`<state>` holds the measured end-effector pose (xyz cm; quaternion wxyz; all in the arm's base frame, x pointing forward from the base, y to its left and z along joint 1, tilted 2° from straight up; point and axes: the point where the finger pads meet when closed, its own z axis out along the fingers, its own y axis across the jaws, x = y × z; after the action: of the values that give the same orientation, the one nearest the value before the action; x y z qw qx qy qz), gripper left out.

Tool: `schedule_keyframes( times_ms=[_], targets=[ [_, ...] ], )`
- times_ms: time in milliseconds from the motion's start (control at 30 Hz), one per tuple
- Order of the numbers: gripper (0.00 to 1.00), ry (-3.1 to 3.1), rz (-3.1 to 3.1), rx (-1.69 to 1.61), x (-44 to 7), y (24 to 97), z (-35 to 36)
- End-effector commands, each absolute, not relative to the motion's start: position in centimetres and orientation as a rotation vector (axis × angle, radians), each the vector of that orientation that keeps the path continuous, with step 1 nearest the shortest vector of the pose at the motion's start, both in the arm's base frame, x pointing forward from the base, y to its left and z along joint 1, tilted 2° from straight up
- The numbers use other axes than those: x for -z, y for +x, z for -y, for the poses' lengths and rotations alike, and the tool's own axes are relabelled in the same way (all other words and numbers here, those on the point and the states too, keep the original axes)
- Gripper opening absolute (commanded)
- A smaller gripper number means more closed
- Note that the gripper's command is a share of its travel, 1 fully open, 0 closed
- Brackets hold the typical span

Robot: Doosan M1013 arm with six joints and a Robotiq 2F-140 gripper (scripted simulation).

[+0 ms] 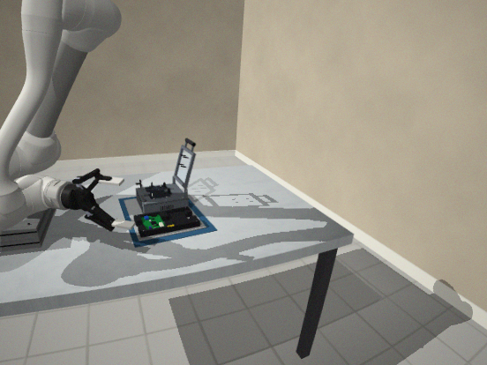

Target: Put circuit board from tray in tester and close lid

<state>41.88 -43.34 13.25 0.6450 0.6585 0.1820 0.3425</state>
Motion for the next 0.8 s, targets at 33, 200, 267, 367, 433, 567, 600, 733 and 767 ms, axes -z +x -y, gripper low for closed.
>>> schedule_keyframes(
  times_ms=[33,200,267,367,433,567,600,733,767],
  targets=[
    [1.00,1.508,-0.413,-0.780,-15.0,41.6,43.2],
    [1.00,1.508,-0.413,-0.780,-16.5,41.6,43.1],
    [1.00,1.508,-0.413,-0.780,-17.7,41.5,43.1],
    [1.00,1.508,-0.413,-0.780,-19.5,41.5,43.1],
    [1.00,1.508,-0.413,-0.780,-20.7,41.4,43.1],
    [1.00,1.508,-0.413,-0.780,-23.0,41.3,43.1],
    [1.00,1.508,-0.413,-0.780,-23.5,41.3,43.1],
    [1.00,1.508,-0.413,-0.780,-24.5,41.3,43.0],
    [1.00,1.508,-0.413,-0.780,-24.9,41.2,43.0]
  ],
)
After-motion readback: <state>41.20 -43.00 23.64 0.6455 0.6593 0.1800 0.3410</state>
